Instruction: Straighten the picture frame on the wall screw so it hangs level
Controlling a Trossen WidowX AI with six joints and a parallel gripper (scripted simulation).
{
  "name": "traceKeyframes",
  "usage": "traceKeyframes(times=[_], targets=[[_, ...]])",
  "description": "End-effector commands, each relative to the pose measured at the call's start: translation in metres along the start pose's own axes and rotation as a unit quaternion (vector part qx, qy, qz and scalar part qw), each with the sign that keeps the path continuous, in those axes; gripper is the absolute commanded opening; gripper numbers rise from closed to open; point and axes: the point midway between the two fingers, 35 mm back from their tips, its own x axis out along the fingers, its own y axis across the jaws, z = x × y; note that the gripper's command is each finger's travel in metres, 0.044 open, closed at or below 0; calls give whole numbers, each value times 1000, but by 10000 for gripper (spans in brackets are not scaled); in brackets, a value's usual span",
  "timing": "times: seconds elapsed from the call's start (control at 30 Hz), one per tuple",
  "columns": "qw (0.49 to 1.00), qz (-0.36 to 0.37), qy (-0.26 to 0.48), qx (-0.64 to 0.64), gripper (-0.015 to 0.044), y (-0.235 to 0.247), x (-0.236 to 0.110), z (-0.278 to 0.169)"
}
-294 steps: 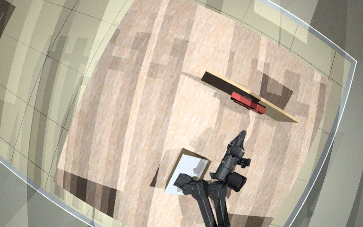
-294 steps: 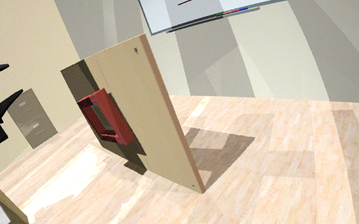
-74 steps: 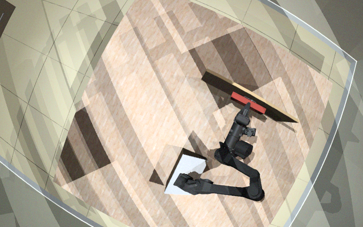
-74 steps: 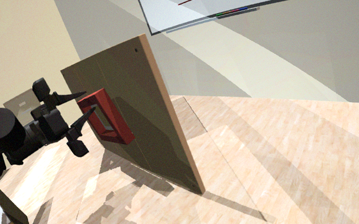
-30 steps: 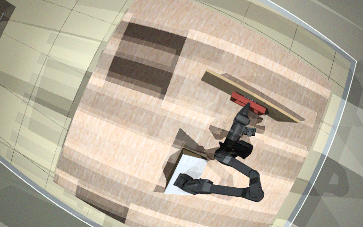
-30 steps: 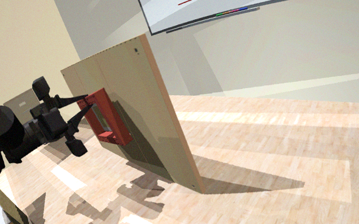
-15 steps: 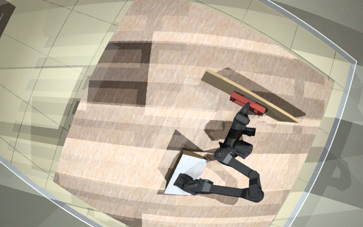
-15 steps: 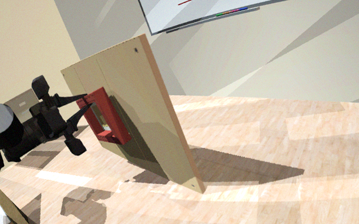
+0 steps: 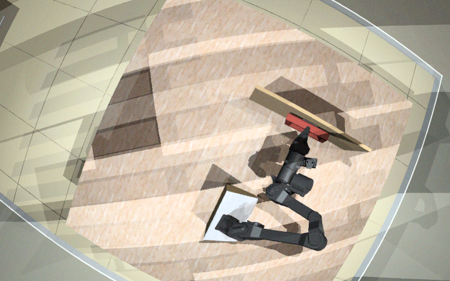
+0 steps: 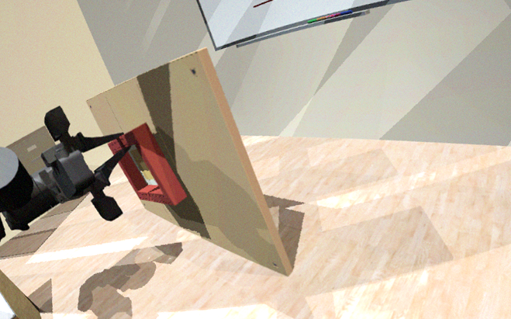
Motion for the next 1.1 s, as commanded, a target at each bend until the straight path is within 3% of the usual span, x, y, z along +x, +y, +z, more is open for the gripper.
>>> traceKeyframes(times=[0.0,1.07], targets=[[1000,8,-2,2,0,3,0,1],[1000,9,-2,2,0,5,0,4]])
